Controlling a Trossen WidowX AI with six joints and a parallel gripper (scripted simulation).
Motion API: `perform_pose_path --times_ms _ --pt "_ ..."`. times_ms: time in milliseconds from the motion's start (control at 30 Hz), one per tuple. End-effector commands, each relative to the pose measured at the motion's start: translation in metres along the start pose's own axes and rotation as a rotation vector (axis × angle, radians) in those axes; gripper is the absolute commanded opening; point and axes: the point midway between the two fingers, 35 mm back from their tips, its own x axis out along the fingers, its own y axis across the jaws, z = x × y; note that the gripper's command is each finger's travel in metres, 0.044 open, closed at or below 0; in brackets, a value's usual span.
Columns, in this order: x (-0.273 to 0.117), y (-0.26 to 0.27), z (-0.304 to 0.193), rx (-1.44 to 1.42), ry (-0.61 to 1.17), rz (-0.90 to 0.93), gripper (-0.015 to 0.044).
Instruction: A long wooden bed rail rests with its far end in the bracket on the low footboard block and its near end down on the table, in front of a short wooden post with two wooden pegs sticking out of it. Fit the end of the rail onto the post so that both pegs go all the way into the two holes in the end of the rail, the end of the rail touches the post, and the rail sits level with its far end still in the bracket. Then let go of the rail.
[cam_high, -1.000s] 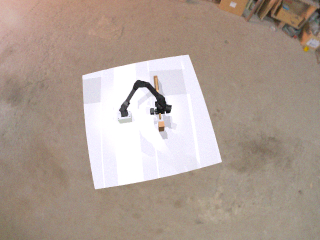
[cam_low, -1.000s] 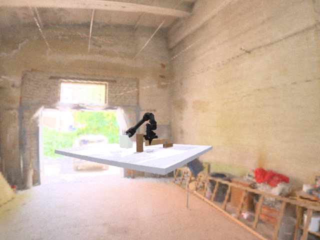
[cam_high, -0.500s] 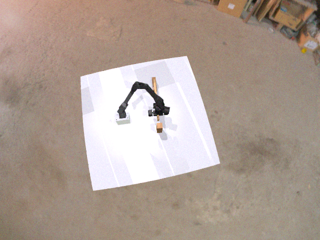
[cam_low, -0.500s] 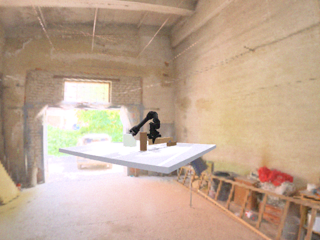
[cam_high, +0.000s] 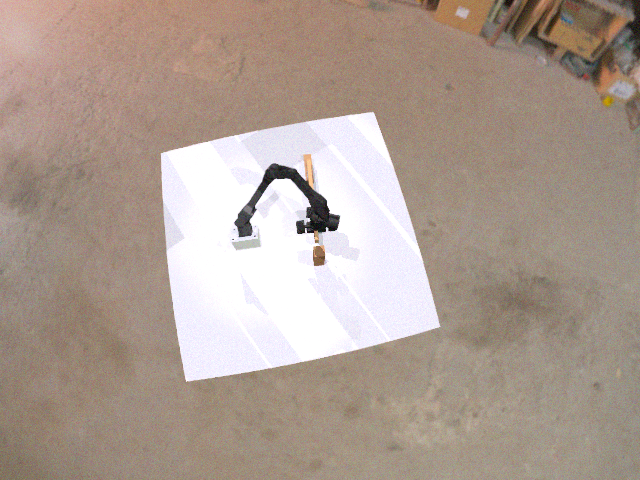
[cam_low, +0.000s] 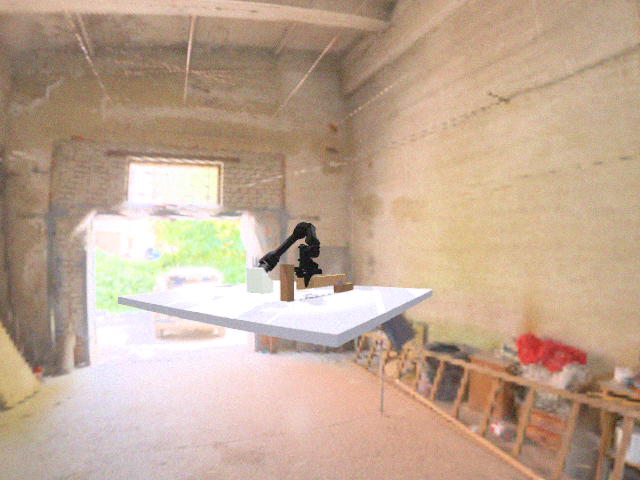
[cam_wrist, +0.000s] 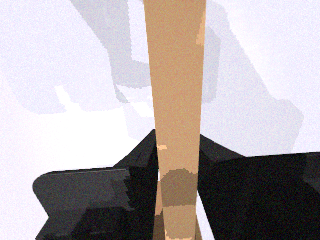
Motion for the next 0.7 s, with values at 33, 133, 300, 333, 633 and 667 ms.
perform_pose_path --times_ms 33,133,300,333,633,667 --pt "-0.0046 -0.0019 -0.0033 -0.001 0.001 -0.010 0.0000" --pt "-0.0052 -0.0020 -0.0041 -0.001 0.001 -0.010 0.0000" --pt "-0.0058 -0.0022 -0.0055 -0.001 0.001 -0.010 0.0000" --pt "-0.0059 -0.0023 -0.0058 -0.001 0.001 -0.010 0.0000" --pt "-0.0057 -0.0025 -0.0087 -0.001 0.001 -0.011 0.0000" --pt "-0.0056 -0.0026 -0.0090 -0.001 0.001 -0.011 0.0000"
